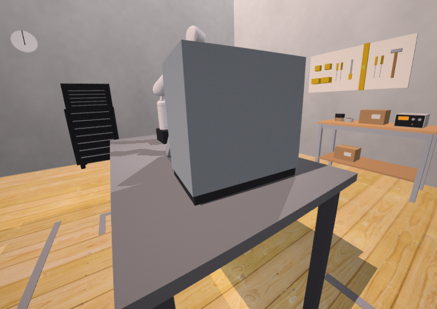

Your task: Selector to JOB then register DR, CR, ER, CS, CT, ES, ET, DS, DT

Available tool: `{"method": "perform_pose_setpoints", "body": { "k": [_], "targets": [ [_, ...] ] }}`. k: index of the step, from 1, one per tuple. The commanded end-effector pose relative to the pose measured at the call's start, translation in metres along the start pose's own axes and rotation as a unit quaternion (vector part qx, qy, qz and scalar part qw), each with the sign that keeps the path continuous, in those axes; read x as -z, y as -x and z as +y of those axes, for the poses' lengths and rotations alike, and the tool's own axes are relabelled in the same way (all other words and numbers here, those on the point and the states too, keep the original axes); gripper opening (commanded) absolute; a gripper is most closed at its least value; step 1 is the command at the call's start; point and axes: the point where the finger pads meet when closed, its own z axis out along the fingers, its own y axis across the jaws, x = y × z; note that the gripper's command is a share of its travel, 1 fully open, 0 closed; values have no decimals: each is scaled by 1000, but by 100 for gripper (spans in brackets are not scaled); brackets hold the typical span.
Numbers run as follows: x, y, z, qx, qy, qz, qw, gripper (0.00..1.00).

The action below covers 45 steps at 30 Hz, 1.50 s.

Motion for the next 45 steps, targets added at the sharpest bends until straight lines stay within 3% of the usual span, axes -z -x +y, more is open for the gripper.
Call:
{"method": "perform_pose_setpoints", "body": {
  "k": [1,28,45],
  "targets": [
    [0,0,1,0,1,0,1000,10],
    [1,0,1,0,1,0,1000,10],
    [20,0,1,0,1,0,1000,10]
  ]
}}
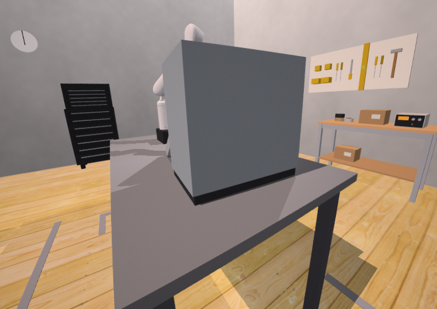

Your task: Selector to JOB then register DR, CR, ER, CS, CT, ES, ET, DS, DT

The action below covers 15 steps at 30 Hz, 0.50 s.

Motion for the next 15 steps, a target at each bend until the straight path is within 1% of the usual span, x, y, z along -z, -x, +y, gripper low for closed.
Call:
{"method": "perform_pose_setpoints", "body": {
  "k": [1,8,15],
  "targets": [
    [3,-1,1,0,1,1,1000,10],
    [11,-1,1,0,1,1,1000,10],
    [14,-1,1,0,1,1,1000,10]
  ]
}}
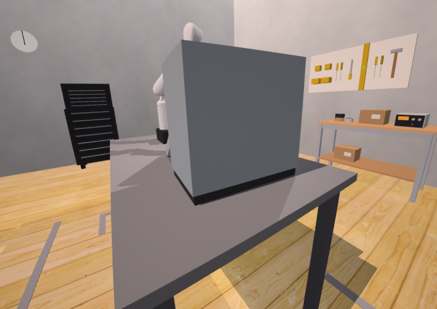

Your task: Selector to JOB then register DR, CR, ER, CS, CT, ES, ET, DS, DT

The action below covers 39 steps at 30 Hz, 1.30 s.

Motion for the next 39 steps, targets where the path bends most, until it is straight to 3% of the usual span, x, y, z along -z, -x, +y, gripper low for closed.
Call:
{"method": "perform_pose_setpoints", "body": {
  "k": [1,7,16,25,39],
  "targets": [
    [1,0,1,0,1,1,1000,10],
    [1,-4,5,0,1,1,1000,10],
    [1,-34,34,0,1,1,1000,10],
    [-1,-34,35,0,1,1,1000,10],
    [-18,-35,35,0,1,1,1000,10]
  ]
}}
